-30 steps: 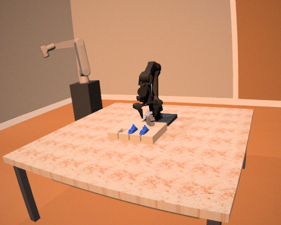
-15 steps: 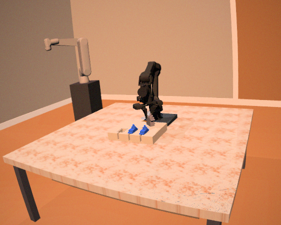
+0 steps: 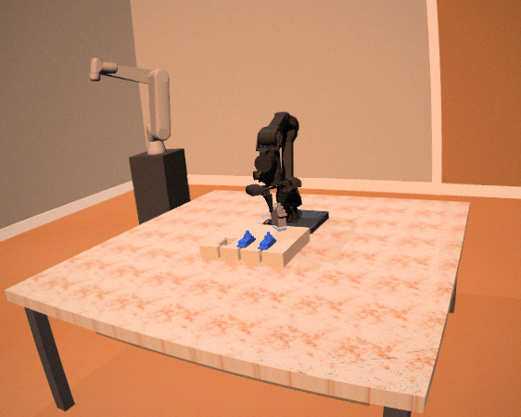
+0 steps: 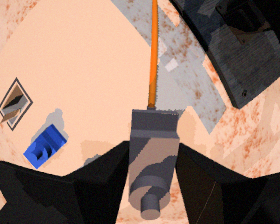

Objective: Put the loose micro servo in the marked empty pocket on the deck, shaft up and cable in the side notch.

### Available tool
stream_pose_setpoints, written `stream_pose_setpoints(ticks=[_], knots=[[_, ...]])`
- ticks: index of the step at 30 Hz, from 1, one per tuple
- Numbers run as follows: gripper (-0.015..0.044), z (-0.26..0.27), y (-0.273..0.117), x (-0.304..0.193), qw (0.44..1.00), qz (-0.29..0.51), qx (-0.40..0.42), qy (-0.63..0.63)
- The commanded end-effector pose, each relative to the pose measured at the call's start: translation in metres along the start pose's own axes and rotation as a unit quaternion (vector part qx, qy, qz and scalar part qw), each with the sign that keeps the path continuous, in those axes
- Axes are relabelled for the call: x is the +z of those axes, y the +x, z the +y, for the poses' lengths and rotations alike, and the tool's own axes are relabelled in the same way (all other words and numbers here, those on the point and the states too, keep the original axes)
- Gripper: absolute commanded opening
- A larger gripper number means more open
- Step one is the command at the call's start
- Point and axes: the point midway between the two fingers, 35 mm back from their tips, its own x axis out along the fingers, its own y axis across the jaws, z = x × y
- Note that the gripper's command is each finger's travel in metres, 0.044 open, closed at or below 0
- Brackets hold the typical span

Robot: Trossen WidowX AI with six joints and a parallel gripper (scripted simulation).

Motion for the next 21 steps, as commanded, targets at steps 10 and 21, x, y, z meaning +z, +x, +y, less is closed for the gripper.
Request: stream_pose_setpoints(ticks=[10,21], knots=[[0.0000,0.009,-0.005,-0.009,1.000,0.005,0.002,0.001],[0.0000,0.033,-0.006,-0.032,1.000,0.006,0.003,0.001]])
